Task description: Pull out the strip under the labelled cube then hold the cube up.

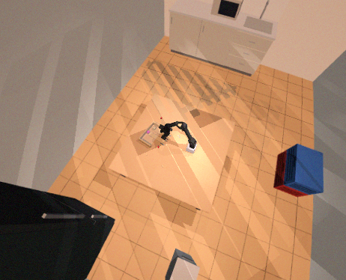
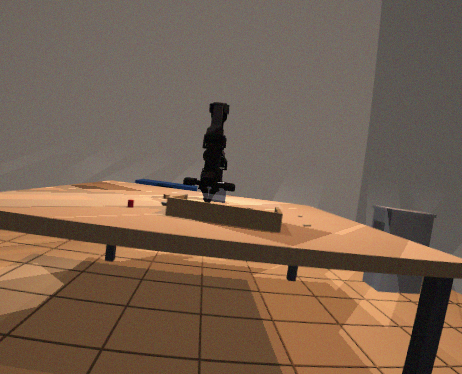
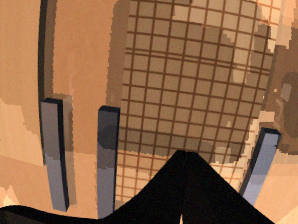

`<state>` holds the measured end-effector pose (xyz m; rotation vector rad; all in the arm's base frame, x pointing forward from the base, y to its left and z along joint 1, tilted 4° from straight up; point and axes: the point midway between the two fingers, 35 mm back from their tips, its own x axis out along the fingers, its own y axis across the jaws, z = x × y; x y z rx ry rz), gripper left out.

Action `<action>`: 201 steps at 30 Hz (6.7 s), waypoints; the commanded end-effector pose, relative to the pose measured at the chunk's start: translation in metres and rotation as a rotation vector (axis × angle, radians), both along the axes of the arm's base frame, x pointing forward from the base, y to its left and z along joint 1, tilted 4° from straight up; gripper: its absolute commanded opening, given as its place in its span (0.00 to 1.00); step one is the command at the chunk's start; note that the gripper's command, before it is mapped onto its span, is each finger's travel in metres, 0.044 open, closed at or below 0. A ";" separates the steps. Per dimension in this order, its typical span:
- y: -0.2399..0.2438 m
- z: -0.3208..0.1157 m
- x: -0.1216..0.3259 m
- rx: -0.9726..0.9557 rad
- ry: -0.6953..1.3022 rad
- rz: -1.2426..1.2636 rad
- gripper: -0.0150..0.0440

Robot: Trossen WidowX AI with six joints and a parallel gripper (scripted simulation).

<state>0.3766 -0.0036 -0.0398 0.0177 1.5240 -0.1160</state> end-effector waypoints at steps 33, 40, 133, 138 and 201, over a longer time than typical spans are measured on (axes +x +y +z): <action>0.001 -0.006 -0.019 0.004 0.004 0.003 0.25; 0.002 -0.007 -0.029 0.004 0.005 0.003 0.25; 0.013 -0.015 -0.152 0.006 0.017 0.003 0.25; 0.013 -0.016 -0.157 0.006 0.017 0.003 0.25; 0.019 0.031 -0.171 0.006 0.018 0.003 0.25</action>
